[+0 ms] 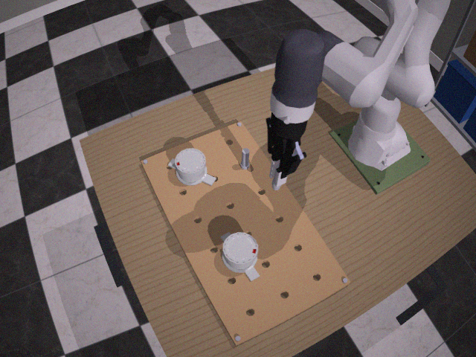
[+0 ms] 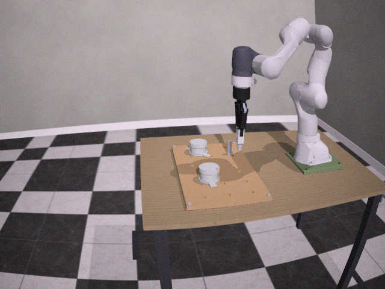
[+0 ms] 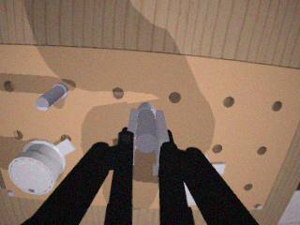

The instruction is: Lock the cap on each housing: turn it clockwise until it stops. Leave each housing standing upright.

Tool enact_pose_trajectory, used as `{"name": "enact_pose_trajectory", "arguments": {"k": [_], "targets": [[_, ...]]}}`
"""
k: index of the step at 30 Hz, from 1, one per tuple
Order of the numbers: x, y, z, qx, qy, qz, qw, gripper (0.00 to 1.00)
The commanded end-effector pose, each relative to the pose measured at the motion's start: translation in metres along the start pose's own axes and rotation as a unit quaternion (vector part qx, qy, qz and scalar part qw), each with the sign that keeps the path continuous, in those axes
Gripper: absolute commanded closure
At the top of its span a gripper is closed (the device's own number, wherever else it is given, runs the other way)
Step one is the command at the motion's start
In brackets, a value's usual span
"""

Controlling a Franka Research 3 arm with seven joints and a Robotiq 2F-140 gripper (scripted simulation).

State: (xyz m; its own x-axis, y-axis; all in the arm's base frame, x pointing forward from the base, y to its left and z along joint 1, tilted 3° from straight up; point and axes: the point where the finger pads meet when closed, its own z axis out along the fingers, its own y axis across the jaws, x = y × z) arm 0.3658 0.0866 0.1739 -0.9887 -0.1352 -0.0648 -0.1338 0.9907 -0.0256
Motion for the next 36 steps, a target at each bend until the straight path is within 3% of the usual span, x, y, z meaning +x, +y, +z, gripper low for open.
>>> {"name": "enact_pose_trajectory", "arguments": {"k": [1,15,31,33,35,36], "targets": [[0.004,0.001,-0.004,0.0,0.006,0.0,1.0,0.9],[0.004,0.001,-0.022,0.0,0.006,0.0,1.0,0.9],[0.003,0.001,-0.025,0.0,0.006,0.0,1.0,0.9],[-0.018,-0.006,-0.027,-0.004,0.008,0.0,1.0,0.9],[-0.018,-0.006,-0.027,-0.004,0.008,0.0,1.0,0.9],[-0.039,-0.013,-0.028,-0.006,0.008,0.0,1.0,0.9]]}}
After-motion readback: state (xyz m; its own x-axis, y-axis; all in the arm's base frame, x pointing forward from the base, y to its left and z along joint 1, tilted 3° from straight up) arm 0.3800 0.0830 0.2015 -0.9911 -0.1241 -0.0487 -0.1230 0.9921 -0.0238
